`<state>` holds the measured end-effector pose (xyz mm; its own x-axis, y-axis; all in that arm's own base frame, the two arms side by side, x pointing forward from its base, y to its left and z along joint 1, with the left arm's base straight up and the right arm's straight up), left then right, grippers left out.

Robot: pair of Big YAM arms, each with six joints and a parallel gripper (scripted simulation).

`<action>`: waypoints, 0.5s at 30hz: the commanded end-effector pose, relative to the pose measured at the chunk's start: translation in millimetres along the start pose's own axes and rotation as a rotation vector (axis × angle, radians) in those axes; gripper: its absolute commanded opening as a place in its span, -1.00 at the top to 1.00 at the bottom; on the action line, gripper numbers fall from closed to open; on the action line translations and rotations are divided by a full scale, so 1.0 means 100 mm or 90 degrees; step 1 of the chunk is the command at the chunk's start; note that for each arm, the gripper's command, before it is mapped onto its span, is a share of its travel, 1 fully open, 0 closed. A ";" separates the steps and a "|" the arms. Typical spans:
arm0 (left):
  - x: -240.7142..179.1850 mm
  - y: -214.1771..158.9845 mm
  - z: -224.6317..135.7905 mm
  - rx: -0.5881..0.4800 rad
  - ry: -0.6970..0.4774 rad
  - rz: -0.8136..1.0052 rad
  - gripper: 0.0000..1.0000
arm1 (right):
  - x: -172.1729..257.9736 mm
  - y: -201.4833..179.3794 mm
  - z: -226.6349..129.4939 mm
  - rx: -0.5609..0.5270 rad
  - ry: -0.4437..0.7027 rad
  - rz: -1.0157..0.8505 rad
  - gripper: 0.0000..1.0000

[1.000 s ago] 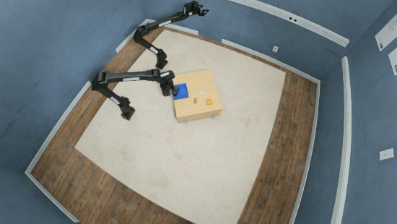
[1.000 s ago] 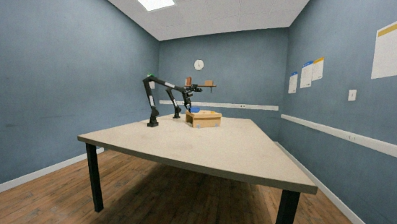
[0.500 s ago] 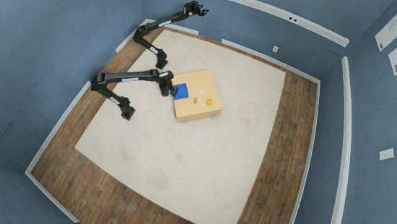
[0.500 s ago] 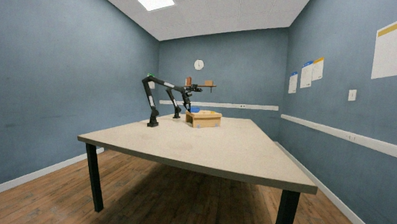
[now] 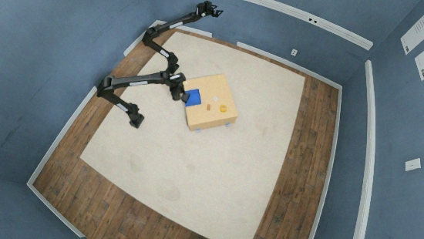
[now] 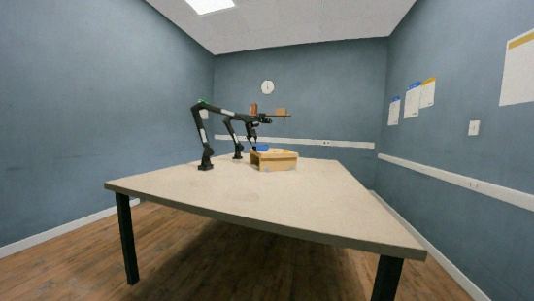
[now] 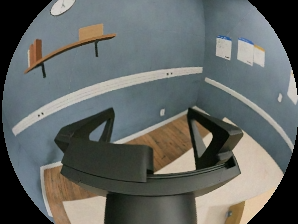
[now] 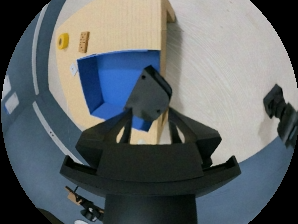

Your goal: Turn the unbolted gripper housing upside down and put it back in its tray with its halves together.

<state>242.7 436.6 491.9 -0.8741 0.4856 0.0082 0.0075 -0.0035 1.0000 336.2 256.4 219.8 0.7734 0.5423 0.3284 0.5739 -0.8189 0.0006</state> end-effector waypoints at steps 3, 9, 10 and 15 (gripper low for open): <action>0.01 0.17 0.01 -0.023 0.000 -0.011 -1.00 | 0.27 -0.02 -0.27 -0.001 0.037 -0.004 0.11; 0.01 0.17 0.01 -0.023 0.000 -0.011 -1.00 | 0.28 -0.03 -0.22 -0.001 0.037 -0.004 0.11; 0.01 0.17 0.01 -0.023 0.000 -0.011 -1.00 | 0.28 -0.03 -0.22 -0.001 0.037 -0.004 0.11; 0.01 0.17 0.01 -0.023 0.000 -0.011 -1.00 | 0.28 -0.03 -0.22 -0.001 0.037 -0.004 0.11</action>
Point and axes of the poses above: on each arm, the point where the finger pads meet when closed, its own z axis out along the fingers, its own x axis across the jaws, y = z × x, the point moved 2 cm from there along -z, back along the fingers
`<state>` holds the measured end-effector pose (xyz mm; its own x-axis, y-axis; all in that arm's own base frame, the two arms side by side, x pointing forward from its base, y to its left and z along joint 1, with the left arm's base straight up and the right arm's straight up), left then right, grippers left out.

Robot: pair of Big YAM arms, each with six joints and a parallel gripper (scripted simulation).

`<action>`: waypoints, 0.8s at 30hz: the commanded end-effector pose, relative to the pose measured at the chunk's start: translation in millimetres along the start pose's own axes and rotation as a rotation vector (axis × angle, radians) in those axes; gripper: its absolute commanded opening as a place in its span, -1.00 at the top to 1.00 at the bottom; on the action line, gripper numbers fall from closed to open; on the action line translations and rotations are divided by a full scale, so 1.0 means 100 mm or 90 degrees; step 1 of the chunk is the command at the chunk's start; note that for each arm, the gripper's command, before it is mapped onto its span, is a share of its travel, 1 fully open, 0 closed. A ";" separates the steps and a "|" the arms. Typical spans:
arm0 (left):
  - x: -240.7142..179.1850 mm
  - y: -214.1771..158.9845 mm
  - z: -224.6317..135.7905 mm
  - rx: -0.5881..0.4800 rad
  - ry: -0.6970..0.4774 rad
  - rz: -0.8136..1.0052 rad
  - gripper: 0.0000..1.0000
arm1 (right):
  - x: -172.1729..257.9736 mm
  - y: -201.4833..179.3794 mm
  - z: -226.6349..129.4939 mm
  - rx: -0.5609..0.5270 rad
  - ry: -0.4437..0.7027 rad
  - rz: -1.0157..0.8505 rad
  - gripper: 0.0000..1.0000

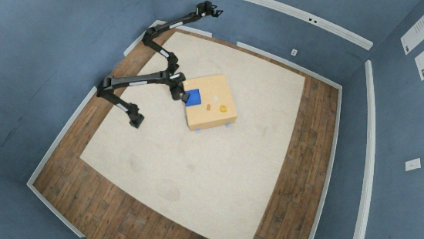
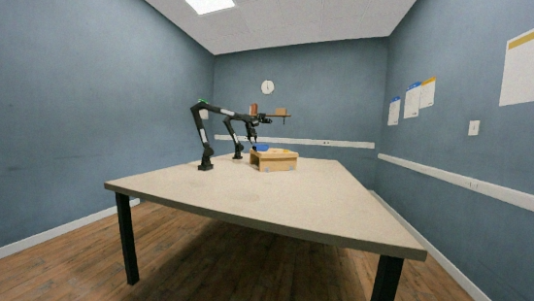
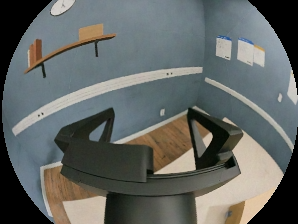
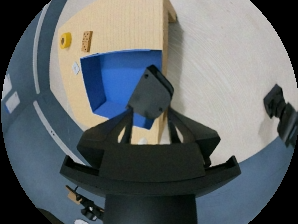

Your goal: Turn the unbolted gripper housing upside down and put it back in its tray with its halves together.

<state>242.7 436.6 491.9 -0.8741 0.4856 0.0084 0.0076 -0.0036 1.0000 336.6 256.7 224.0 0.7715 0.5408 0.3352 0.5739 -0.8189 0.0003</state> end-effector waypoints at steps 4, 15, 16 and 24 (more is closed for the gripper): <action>0.01 0.17 0.01 -0.023 0.000 -0.011 -1.00 | 0.25 -0.03 -0.21 -0.001 0.060 -0.024 0.11; 0.01 0.17 0.01 -0.023 0.000 -0.011 -1.00 | 0.10 -0.05 -0.14 0.000 0.064 -0.088 0.11; 0.01 0.17 0.01 -0.023 0.000 -0.011 -1.00 | 0.10 -0.05 -0.14 0.000 0.066 -0.095 0.11; 0.01 0.17 0.01 -0.023 0.000 -0.011 -1.00 | 0.13 -0.03 -0.14 -0.008 0.084 -0.131 0.11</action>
Point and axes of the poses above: on each arm, the point where the finger pads meet when closed, its own z axis out along the fingers, its own x axis across the jaws, y = z × x, the point moved 2 cm from there along -z, back along the fingers
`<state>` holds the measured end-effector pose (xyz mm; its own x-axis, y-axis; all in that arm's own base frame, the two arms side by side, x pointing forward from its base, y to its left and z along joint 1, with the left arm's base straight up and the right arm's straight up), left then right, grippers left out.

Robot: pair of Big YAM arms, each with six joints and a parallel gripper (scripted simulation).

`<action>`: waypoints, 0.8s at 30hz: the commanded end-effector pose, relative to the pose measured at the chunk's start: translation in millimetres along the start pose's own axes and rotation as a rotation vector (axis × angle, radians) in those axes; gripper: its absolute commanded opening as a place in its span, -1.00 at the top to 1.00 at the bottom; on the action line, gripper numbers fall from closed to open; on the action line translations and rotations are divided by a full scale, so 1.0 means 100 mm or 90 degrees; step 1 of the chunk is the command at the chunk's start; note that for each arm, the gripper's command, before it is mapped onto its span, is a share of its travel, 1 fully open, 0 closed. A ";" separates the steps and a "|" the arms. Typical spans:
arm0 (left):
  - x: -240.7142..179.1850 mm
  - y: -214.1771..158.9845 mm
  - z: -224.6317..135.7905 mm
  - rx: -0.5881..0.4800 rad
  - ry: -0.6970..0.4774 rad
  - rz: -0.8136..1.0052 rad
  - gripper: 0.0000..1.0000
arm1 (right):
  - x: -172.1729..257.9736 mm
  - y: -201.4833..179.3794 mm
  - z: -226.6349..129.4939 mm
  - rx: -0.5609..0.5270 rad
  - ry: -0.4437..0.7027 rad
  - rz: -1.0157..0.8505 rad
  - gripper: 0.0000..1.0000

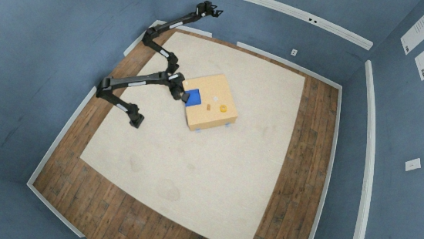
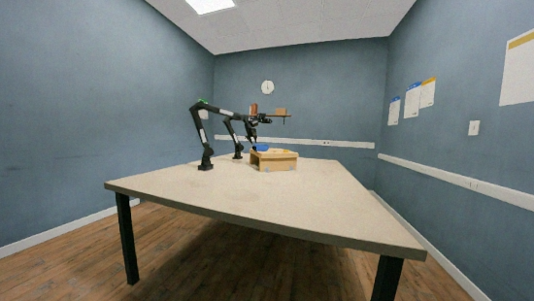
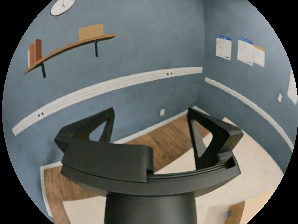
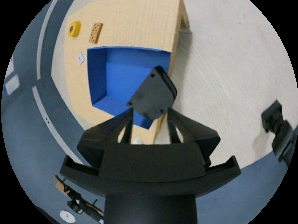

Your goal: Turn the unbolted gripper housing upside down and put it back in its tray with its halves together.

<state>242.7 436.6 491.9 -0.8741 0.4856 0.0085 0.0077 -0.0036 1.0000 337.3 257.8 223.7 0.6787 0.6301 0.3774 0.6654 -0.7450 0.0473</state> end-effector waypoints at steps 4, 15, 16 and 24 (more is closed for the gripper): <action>0.01 0.17 0.01 -0.023 0.000 -0.011 -1.00 | 0.10 0.04 -0.13 -0.015 0.052 -0.054 0.11; 0.01 0.17 0.01 -0.023 0.000 -0.011 -1.00 | 0.13 0.03 -0.15 -0.017 0.082 -0.117 0.11; 0.01 0.17 0.01 -0.023 0.000 -0.011 -1.00 | 0.13 0.03 -0.15 -0.018 0.083 -0.122 0.11; 0.01 0.17 0.01 -0.023 0.000 -0.011 -1.00 | 0.13 0.03 -0.13 -0.024 0.090 -0.149 0.11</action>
Point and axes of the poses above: on each arm, the point where the finger pads meet when closed, its own z axis out along the fingers, its own x axis across the jaws, y = z × x, the point moved 2 cm from there along -z, back along the fingers
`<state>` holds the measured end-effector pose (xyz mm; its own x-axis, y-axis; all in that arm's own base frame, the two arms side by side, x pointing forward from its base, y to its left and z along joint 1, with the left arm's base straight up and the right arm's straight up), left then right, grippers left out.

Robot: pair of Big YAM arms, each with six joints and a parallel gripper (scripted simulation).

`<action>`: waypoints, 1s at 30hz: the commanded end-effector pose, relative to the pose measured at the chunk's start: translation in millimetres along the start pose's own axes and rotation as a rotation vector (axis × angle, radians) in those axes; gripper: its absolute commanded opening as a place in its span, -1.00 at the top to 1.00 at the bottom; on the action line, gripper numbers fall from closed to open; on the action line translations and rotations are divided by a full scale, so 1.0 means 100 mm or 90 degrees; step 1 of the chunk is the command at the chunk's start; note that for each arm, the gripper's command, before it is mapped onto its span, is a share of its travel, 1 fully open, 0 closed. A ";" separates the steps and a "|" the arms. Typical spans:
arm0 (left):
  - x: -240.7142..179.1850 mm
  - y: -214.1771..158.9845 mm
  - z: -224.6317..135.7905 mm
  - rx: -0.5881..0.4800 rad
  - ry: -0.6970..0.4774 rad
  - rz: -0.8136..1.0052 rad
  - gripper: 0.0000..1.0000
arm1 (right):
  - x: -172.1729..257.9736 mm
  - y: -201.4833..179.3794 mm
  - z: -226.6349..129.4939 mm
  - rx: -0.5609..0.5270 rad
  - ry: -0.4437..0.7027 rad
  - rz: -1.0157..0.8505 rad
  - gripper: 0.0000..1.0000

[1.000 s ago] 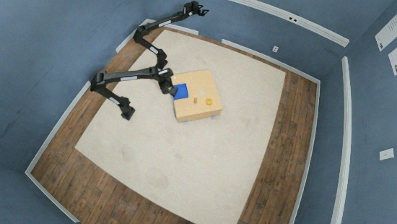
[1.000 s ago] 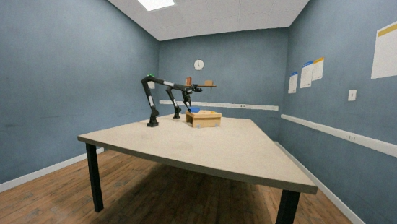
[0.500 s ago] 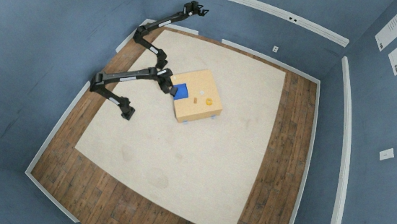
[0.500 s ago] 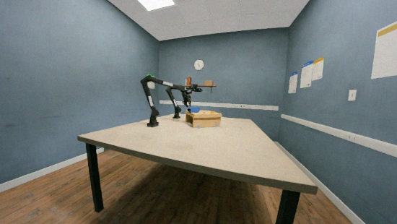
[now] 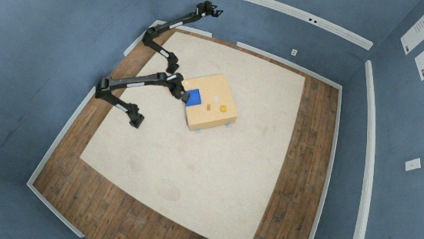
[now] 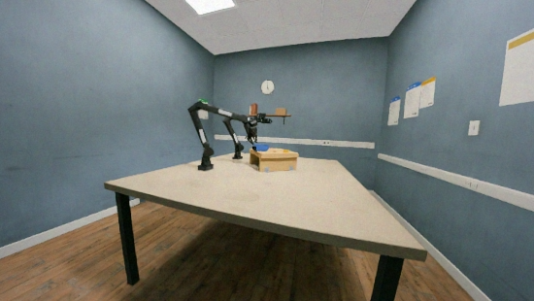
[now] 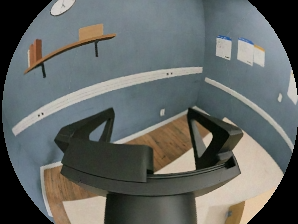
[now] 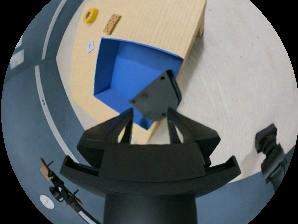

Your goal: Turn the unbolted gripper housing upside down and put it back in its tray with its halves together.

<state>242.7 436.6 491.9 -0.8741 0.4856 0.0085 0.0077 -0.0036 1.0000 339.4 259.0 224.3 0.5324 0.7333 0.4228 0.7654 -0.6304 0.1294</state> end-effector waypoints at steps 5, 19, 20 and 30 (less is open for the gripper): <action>0.01 0.17 0.01 -0.023 0.000 -0.011 -1.00 | 0.12 0.05 -0.15 -0.026 0.057 -0.067 0.11; 0.01 0.17 0.01 -0.023 0.000 -0.011 -1.00 | 0.14 -0.02 -0.14 -0.027 0.077 -0.128 0.11; 0.01 0.17 0.01 -0.023 0.000 -0.011 -1.00 | 0.14 -0.02 -0.14 -0.028 0.079 -0.133 0.11; 0.01 0.17 0.01 -0.023 0.000 -0.011 -1.00 | 0.12 0.02 -0.13 -0.035 0.089 -0.161 0.11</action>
<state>242.7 436.6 491.9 -0.8741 0.4856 0.0085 0.0077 -0.0036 1.0000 340.2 259.5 226.1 0.3423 0.8253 0.4491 0.8412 -0.4821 0.2449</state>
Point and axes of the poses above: on each arm, the point where the finger pads meet when closed, its own z axis out along the fingers, its own x axis across the jaws, y = z × x, the point moved 2 cm from there along -z, back along the fingers
